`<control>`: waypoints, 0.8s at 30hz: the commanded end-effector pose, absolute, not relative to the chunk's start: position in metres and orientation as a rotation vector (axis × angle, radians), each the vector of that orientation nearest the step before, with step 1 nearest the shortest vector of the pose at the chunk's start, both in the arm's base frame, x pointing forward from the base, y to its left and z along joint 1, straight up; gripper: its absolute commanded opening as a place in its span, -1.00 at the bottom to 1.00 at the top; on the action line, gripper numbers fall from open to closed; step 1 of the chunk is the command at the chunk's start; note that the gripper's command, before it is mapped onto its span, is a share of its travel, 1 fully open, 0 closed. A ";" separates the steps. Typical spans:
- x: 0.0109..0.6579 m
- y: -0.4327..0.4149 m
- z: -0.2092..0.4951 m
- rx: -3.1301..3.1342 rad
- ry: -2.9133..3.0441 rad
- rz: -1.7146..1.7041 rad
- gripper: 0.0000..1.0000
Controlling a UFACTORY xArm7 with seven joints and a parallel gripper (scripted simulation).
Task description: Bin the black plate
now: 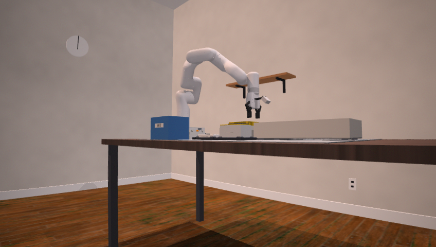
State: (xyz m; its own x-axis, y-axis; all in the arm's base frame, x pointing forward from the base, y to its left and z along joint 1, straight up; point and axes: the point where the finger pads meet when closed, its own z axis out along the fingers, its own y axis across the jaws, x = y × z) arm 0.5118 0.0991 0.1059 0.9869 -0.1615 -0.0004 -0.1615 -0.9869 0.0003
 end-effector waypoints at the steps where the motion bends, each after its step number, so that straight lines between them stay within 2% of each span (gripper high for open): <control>1: 0.513 0.099 0.102 3.132 -0.254 0.007 1.00; 24: 0.513 0.099 0.069 3.132 -0.254 0.007 1.00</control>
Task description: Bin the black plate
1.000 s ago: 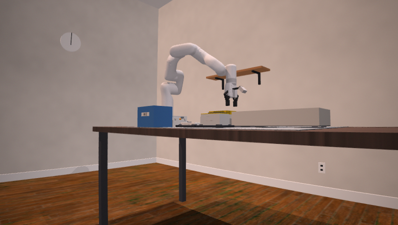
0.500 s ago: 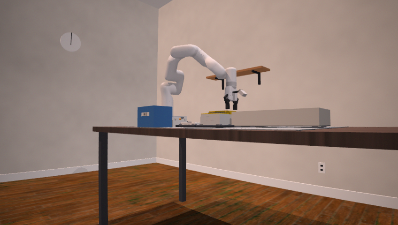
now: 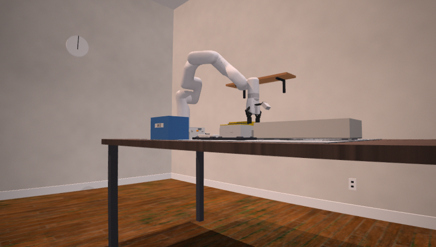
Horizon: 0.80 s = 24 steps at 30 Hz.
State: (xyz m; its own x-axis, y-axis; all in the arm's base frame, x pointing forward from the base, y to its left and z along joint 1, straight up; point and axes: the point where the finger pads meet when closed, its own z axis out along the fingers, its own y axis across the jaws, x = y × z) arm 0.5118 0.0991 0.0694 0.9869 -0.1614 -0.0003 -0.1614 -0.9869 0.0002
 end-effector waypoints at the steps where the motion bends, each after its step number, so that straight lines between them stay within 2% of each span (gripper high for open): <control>1: 0.513 0.099 0.069 3.132 -0.254 0.007 1.00; 24: 0.514 0.099 0.034 3.132 -0.254 0.007 1.00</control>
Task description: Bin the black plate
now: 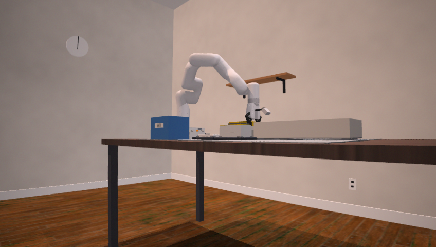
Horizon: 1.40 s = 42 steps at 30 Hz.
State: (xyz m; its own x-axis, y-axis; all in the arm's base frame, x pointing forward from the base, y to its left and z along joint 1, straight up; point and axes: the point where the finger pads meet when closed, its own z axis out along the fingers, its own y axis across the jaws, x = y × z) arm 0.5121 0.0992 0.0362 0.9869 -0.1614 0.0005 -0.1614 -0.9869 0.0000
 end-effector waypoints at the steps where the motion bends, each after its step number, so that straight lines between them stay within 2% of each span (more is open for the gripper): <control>1: 0.514 0.099 0.032 3.132 -0.254 0.007 1.00; 42: 0.514 0.099 0.005 3.132 -0.254 0.007 1.00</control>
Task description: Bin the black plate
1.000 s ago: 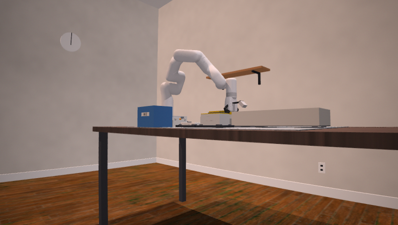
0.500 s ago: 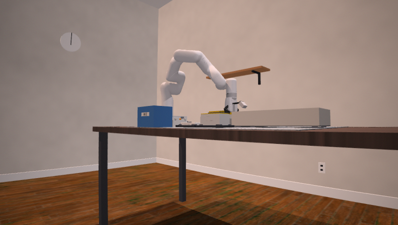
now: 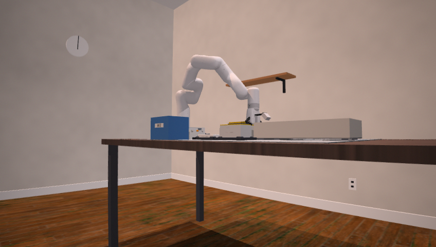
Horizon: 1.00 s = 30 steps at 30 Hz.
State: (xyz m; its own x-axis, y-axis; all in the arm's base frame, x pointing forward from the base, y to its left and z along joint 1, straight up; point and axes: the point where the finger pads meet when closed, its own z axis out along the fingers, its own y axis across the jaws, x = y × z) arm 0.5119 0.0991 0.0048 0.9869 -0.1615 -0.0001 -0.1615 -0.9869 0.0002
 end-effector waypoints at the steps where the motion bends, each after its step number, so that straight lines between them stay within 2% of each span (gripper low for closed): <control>1: 0.514 0.099 0.004 3.132 -0.254 0.007 1.00; 30: 0.514 0.099 -0.004 3.132 -0.254 0.007 1.00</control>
